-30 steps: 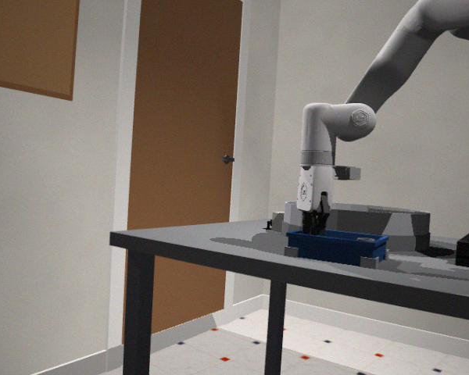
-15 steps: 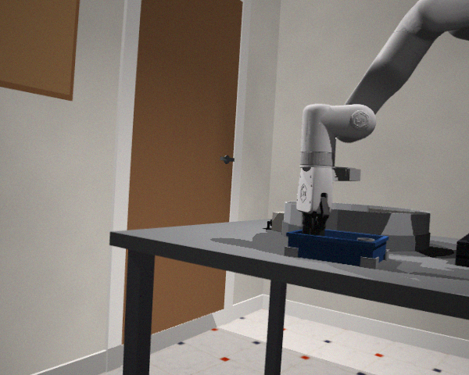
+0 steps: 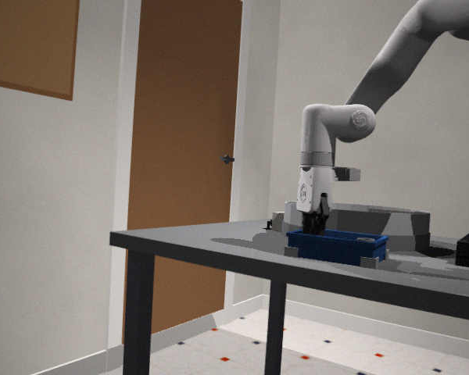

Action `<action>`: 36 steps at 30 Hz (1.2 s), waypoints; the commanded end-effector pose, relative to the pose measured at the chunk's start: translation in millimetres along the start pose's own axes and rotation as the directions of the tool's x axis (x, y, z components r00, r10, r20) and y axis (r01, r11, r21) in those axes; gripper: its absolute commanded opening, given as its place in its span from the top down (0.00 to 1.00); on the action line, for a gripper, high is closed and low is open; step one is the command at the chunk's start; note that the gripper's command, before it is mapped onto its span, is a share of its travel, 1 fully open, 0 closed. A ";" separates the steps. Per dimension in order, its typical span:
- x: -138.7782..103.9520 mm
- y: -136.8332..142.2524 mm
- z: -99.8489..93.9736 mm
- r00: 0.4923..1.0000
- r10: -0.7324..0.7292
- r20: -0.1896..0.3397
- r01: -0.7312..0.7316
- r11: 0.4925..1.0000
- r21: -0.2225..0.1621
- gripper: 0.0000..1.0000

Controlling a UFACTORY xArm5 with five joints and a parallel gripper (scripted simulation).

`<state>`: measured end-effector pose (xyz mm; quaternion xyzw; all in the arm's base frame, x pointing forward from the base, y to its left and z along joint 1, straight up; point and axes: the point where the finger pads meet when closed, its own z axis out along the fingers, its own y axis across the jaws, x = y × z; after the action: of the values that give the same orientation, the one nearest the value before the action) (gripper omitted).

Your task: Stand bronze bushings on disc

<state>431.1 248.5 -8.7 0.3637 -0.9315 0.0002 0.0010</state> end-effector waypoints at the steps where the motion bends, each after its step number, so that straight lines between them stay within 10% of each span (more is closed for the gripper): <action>1: -1.5 -0.4 -1.5 1.000 0.000 0.004 0.000 1.000 0.001 1.00; 36: -1.5 -0.3 -7.9 1.000 0.000 0.004 0.000 1.000 0.001 1.00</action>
<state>430.2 247.9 -8.1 0.3637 -0.9315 0.0004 0.0024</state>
